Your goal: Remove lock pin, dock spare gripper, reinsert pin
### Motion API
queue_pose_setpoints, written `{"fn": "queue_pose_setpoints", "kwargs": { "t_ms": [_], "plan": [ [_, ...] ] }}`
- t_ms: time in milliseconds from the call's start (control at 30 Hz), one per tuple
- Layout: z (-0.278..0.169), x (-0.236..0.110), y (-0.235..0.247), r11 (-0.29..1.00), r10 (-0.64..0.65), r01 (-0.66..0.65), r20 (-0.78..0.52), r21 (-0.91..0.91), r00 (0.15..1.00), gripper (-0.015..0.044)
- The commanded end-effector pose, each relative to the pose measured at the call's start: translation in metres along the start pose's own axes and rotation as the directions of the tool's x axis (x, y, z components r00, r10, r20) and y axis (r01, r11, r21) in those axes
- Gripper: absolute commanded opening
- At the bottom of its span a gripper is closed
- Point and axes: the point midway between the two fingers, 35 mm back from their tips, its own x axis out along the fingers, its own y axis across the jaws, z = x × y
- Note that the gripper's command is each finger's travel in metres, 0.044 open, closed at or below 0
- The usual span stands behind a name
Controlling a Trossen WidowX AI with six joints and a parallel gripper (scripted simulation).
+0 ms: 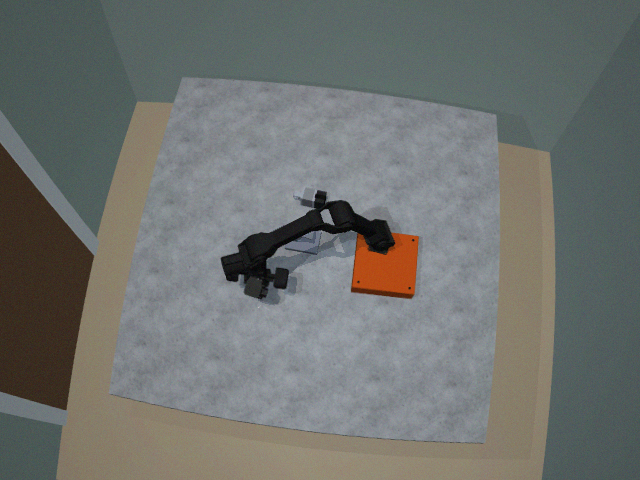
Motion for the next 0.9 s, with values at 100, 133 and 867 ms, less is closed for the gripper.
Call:
{"fn": "queue_pose_setpoints", "kwargs": {
  "t_ms": [100, 133, 867],
  "plan": [
    [0.005, 0.003, -0.016, 1.0, 0.007, -0.007, 0.001, -0.014, 1.0, 0.0],
    [0.006, 0.004, -0.019, 1.0, 0.007, -0.007, 0.001, -0.016, 1.0, 0.0],
    [0.002, 0.029, -0.025, 1.0, 0.0, 0.0, 0.001, -0.022, 1.0, 0.0]
  ]
}}
